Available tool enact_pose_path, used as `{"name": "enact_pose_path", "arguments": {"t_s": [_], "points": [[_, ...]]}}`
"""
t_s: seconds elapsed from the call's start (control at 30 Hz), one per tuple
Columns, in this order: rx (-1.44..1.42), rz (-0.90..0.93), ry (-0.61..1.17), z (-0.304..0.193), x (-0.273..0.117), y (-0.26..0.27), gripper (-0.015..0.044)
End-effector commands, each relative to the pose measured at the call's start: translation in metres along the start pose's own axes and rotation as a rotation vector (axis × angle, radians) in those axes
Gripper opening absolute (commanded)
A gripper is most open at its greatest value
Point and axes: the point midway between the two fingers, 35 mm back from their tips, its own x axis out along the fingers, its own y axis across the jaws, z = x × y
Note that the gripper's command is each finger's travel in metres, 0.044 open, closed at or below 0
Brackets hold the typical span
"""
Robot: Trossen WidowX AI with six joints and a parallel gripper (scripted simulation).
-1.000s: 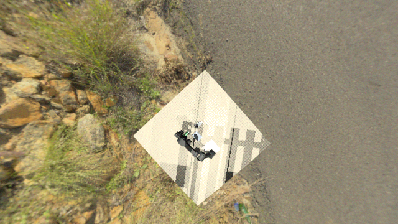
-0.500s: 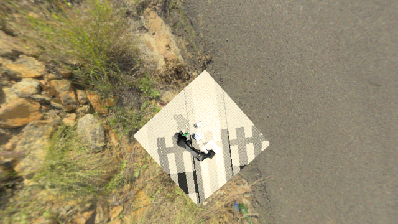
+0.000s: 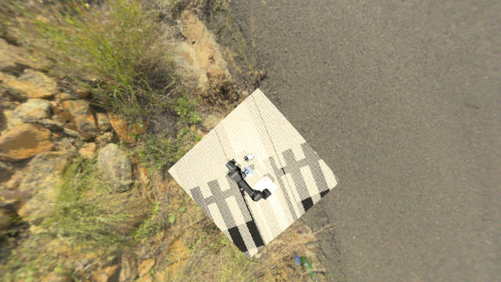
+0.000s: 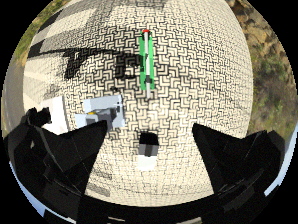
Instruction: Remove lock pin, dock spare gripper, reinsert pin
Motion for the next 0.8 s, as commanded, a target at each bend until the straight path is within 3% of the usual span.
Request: {"name": "enact_pose_path", "arguments": {"t_s": [0.0,0.13,0.43,0.77], "points": [[0.063,0.004,0.048,-0.071,0.004,-0.002,0.044],[0.09,0.005,0.086,-0.121,0.004,0.002,0.044],[0.091,0.005,0.087,-0.124,0.011,0.001,0.044],[0.091,0.005,0.087,-0.128,0.059,-0.002,0.044]]}}
